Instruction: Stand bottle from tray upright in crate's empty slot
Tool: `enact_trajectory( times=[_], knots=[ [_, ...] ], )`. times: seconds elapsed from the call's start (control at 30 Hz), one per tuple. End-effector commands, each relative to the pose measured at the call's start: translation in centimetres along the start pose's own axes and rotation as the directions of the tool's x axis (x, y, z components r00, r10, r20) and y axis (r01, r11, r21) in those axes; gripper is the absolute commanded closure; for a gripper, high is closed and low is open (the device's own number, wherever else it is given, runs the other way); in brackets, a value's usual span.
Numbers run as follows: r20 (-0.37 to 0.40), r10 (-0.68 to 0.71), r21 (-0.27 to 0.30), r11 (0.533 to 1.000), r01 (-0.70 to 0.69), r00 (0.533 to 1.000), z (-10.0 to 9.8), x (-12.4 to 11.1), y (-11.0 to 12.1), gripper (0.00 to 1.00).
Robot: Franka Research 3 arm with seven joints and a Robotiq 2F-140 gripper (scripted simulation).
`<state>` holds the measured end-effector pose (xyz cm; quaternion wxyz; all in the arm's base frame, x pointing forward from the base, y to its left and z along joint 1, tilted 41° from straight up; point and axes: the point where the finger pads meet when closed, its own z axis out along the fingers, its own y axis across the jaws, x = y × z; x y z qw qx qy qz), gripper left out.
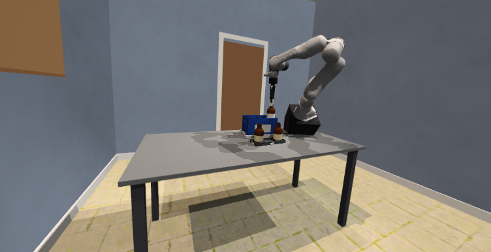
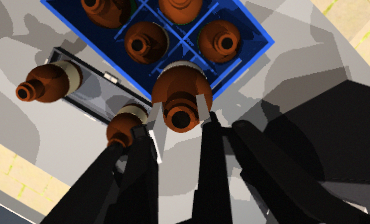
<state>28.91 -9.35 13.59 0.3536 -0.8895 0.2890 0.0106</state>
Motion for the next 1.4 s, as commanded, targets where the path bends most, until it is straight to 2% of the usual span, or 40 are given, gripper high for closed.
enact_trajectory(
  times=[0.0, 1.37],
  knots=[
    [-0.006, -0.003, -0.002, 1.0, 0.003, 1.0, 0.0, 0.2, 0.0, 1.0],
    [-0.006, -0.003, -0.002, 1.0, 0.003, 1.0, 3.5, 0.2, -0.1, 1.0]
  ],
)
